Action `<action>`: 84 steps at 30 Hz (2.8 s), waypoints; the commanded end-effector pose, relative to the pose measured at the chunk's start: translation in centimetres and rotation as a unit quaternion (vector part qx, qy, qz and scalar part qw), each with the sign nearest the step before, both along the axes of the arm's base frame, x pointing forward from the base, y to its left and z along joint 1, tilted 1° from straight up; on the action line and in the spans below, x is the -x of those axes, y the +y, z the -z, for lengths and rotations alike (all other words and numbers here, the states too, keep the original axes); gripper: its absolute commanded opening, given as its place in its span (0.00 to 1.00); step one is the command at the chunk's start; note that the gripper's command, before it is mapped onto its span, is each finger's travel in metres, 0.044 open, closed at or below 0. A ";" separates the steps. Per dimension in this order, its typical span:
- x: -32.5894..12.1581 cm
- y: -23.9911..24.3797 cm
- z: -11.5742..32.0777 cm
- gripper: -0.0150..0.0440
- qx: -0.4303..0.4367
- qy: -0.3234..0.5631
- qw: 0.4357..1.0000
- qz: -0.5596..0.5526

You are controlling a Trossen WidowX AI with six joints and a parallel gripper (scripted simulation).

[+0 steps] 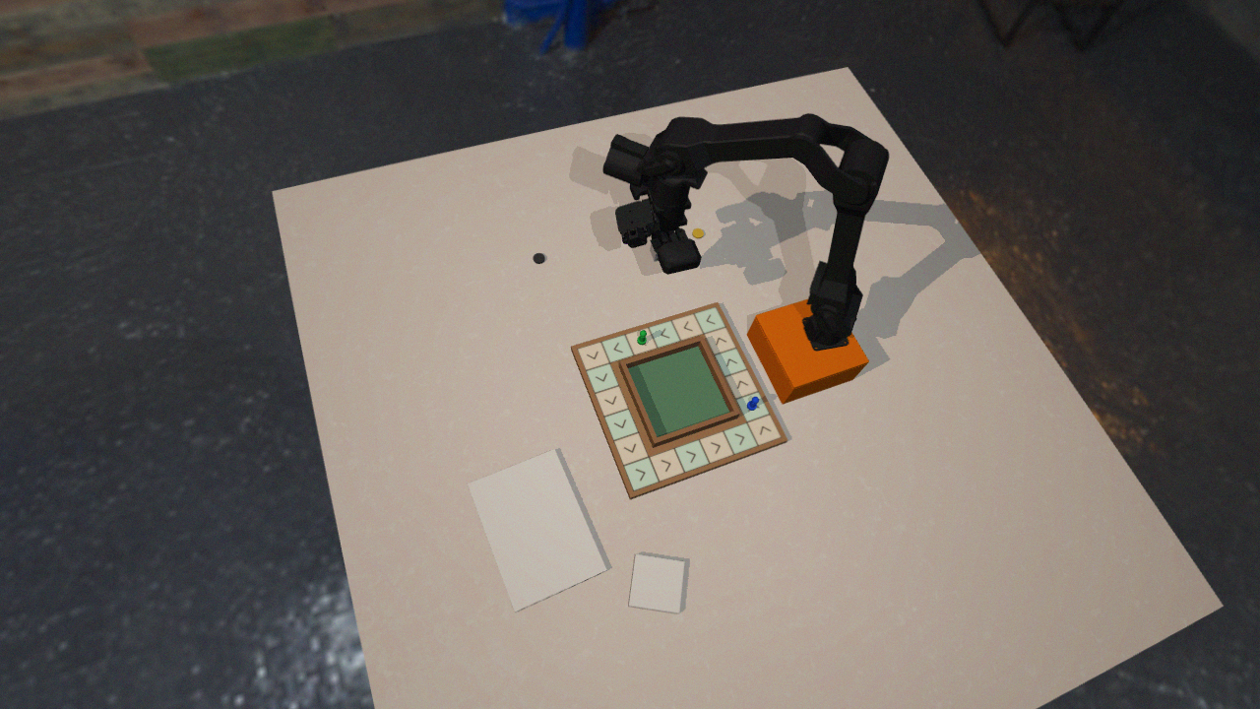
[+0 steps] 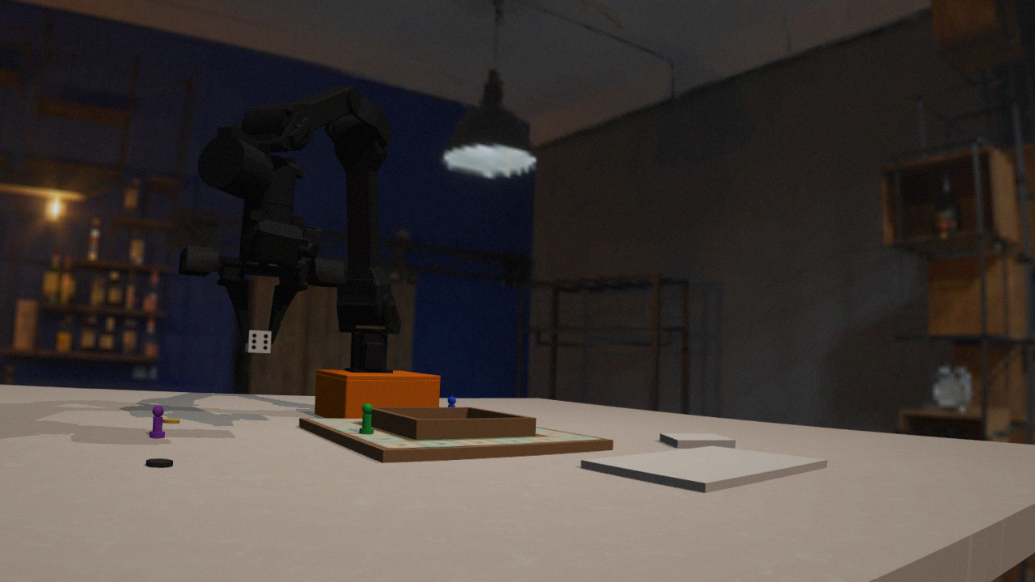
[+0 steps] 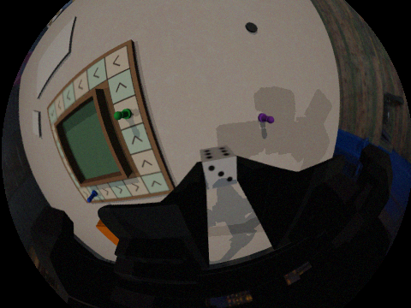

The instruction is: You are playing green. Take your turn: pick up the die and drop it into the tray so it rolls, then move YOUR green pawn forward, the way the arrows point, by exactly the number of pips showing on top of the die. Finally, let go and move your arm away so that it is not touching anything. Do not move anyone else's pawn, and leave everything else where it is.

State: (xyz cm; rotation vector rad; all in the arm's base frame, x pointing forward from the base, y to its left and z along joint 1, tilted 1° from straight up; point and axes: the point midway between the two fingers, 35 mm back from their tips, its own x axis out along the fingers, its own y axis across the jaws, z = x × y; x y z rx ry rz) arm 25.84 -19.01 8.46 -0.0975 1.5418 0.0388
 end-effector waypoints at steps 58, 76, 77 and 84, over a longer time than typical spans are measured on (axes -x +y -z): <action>-1.6 23.0 2.8 0.25 -0.020 -0.080 0.996 -0.030; -2.7 23.2 3.3 0.25 -0.052 -0.374 0.925 -0.037; -2.7 23.2 3.2 0.25 -0.053 -0.390 0.918 -0.038; -1.9 23.1 1.9 0.25 -0.056 -0.413 0.908 -0.038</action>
